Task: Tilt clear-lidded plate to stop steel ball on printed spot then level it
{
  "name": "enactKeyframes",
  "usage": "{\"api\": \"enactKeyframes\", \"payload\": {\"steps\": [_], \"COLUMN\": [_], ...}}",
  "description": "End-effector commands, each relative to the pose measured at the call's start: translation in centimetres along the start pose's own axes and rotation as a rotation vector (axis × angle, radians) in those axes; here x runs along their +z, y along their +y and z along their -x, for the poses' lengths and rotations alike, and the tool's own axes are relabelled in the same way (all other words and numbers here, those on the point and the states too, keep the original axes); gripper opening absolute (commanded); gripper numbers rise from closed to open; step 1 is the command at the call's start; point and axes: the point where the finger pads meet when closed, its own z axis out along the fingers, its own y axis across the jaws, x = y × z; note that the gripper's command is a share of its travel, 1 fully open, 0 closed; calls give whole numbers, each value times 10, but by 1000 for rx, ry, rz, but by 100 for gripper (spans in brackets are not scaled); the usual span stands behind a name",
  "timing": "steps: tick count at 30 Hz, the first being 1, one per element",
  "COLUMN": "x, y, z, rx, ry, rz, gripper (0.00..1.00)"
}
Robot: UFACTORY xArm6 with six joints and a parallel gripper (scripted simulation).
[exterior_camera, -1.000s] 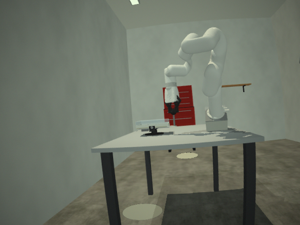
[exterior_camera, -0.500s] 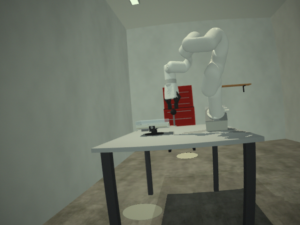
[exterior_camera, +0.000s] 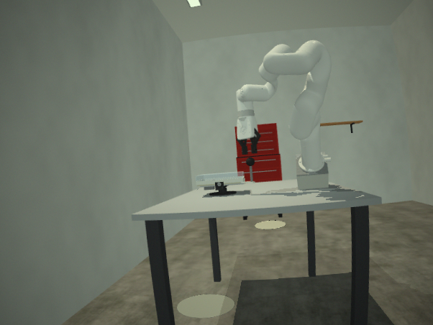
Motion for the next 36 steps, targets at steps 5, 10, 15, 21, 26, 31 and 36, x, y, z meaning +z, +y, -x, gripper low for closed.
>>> {"api": "enactKeyframes", "payload": {"steps": [5, 10, 15, 21, 26, 31, 36], "x": [-5, -5, -5, -5, -5, -5, -5], "y": [-1, -1, -1, -1, -1, -1, -1], "z": [0, 0, 0, 0, 0, 0, 0], "rx": [-1, -1, -1, -1, -1, -1, -1], "ry": [0, 0, 0, 0, 0, 0, 0], "rz": [-2, -2, -2, -2, -2, -2, -2], "gripper": [61, 61, 100, 100, 100, 100, 100]}}
